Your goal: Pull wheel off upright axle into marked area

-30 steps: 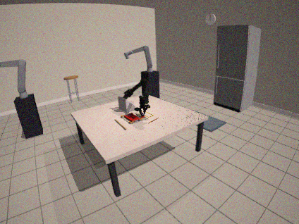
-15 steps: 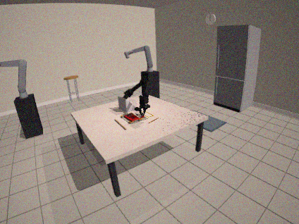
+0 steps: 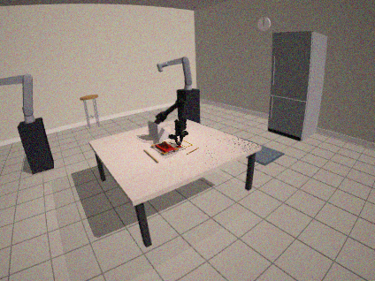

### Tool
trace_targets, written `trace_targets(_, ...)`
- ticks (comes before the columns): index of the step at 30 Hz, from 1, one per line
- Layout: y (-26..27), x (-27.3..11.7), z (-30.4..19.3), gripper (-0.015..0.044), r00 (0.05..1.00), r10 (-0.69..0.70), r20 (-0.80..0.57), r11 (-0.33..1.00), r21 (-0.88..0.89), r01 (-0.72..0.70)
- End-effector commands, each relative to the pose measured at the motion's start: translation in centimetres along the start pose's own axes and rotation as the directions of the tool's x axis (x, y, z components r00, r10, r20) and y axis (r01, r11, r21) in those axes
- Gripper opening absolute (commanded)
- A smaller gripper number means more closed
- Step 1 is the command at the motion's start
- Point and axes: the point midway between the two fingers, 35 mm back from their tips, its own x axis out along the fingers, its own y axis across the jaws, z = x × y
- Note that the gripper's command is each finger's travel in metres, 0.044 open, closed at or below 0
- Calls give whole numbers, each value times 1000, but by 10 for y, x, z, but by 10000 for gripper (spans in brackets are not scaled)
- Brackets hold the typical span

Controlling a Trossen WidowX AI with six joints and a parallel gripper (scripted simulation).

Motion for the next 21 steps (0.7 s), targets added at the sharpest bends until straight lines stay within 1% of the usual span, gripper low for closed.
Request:
trace_targets(1, -1, -7, 0, 0, 1000, -1, 5, 1000, 5, 1)
trace_targets(21, -1, -13, 0, 0, 1000, -1, 4, 1000, 7, 1)
